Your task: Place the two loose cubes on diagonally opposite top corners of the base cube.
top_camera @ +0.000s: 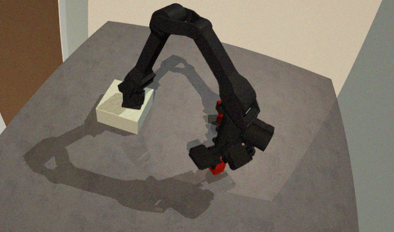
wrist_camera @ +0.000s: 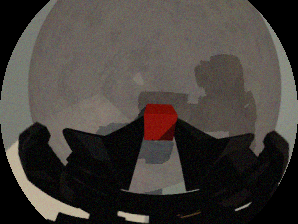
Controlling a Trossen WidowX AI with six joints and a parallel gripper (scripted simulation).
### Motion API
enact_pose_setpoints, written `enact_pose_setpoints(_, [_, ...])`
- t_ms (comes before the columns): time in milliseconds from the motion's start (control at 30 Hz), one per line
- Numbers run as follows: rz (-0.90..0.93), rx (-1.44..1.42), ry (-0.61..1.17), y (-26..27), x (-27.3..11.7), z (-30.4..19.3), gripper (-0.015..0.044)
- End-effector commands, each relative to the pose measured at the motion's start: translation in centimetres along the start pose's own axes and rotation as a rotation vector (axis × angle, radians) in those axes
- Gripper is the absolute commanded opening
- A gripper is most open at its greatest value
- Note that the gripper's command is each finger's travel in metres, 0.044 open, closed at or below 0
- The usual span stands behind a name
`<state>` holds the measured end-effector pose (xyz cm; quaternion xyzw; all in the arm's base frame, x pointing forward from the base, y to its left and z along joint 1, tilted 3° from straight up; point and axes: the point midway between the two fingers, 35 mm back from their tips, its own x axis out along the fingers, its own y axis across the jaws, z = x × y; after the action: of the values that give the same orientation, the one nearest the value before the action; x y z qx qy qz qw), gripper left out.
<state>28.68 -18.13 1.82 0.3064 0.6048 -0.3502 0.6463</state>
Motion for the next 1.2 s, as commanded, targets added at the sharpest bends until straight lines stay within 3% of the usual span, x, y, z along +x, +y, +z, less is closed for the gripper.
enact_pose_setpoints(0, [0.001, 0.006, -0.016, 0.1, -1.3, 0.4, 0.0105])
enact_pose_setpoints(1167, [0.007, -0.012, 0.004, 0.4, -8.8, 0.2, 0.0105])
